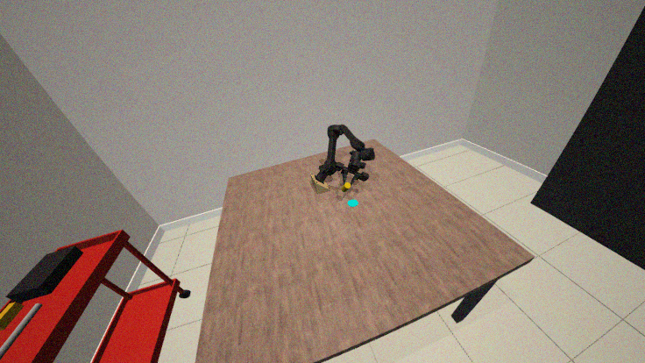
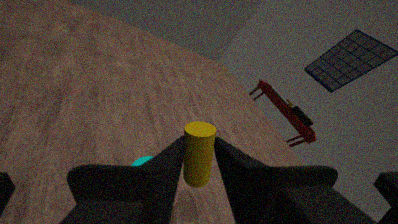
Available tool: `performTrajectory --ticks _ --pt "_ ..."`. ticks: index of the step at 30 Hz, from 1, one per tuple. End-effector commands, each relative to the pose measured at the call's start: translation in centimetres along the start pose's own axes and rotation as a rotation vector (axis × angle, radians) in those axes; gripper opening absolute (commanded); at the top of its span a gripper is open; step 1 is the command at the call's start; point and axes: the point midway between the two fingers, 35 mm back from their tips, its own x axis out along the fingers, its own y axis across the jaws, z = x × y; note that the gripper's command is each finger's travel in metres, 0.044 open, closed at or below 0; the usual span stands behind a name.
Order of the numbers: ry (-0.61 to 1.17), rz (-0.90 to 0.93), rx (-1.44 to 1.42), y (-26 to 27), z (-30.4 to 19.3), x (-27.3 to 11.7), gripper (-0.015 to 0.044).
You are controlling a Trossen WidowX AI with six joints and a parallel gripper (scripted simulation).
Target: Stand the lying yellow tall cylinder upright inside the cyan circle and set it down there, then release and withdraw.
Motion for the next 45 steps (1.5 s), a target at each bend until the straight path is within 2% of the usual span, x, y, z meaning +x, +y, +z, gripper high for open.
performTrajectory --ticks 1,45 --pt "-0.026 -0.001 0.016 -0.1 0.0 0.0 0.0105" --pt "-0.281 0.094 0.193 0.3 0.7 -1.2 0.0105"
